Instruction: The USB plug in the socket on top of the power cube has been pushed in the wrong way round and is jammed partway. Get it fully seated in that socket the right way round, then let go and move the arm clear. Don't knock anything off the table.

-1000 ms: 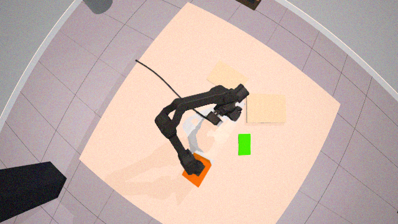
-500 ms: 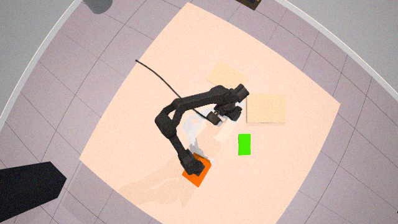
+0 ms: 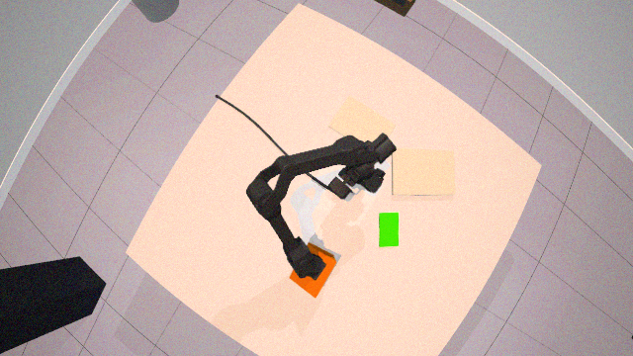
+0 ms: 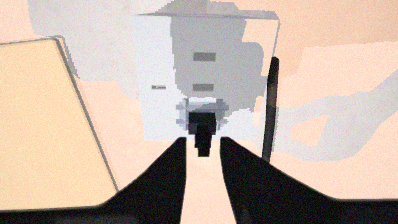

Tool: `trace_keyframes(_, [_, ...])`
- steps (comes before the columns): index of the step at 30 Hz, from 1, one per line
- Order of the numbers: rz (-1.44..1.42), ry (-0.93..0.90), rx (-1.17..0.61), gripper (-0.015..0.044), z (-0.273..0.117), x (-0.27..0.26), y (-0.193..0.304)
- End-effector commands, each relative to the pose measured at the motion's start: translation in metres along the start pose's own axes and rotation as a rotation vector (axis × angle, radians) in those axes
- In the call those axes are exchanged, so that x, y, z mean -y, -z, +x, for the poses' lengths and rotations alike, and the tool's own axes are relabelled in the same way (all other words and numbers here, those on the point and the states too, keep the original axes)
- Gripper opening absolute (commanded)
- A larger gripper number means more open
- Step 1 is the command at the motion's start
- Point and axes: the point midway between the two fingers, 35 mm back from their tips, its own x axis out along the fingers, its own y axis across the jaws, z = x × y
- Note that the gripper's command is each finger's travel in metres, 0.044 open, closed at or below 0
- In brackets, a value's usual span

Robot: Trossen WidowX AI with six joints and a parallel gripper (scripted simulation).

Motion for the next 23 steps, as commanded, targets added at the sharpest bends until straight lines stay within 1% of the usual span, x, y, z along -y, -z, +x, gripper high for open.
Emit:
trace_keyframes(1, [0.001,-0.001,0.0,0.0095,0.0,0.0,0.0])
trace_keyframes(11, [0.0,0.0,0.0,0.0095,0.0,0.0,0.0])
trace_keyframes(23, [0.0,0.0,0.0,0.0095,-0.012,0.0,0.001])
